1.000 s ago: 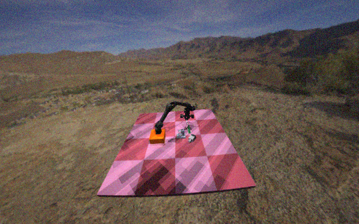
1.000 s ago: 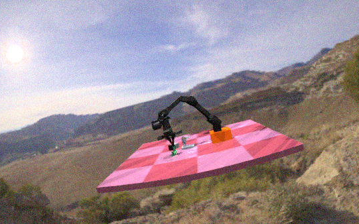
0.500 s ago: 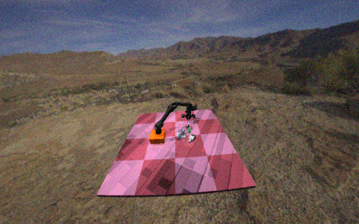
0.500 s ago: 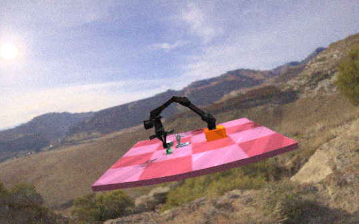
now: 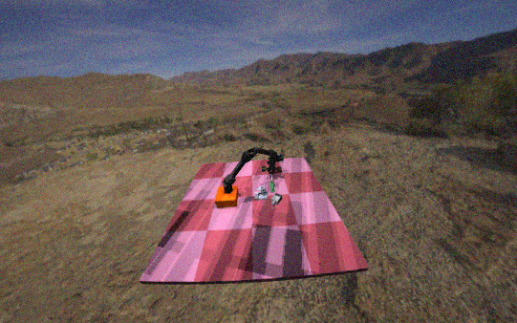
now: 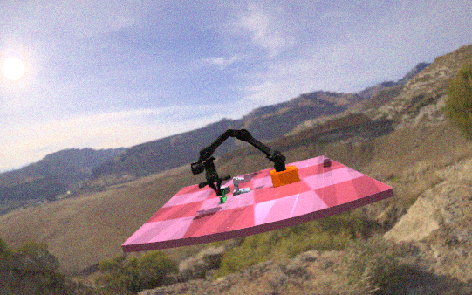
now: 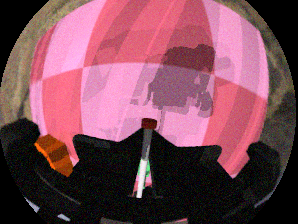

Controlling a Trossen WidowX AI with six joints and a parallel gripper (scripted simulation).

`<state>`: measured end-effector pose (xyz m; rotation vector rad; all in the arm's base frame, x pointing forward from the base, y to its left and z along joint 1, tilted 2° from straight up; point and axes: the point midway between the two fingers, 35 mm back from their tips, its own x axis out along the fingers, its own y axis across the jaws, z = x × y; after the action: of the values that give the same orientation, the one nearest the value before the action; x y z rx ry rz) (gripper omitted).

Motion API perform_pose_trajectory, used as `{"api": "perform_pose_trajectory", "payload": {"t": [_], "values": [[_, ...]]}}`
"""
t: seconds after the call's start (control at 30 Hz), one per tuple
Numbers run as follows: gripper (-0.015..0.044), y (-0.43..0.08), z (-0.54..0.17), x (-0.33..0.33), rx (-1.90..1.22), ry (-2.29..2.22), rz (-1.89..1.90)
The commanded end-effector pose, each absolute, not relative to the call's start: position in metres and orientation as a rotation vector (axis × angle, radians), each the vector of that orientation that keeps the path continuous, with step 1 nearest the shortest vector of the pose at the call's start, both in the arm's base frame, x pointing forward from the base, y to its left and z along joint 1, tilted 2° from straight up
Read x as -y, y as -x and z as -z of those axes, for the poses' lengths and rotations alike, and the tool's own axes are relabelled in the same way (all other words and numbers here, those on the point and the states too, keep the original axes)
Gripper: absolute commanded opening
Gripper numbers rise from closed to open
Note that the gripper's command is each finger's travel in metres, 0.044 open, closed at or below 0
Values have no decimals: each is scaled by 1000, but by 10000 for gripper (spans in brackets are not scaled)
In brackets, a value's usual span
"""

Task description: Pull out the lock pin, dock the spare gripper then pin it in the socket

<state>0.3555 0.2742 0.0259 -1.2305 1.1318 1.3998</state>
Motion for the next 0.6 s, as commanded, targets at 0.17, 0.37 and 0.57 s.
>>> {"api": "perform_pose_trajectory", "payload": {"t": [0.17,0.37,0.57], "values": [[0,-356,-11,-274,-1129,1234,-1403],[0,-356,-2,-274,-1128,1235,-1403],[0,-357,6,-274,-1126,1235,-1403]]}}
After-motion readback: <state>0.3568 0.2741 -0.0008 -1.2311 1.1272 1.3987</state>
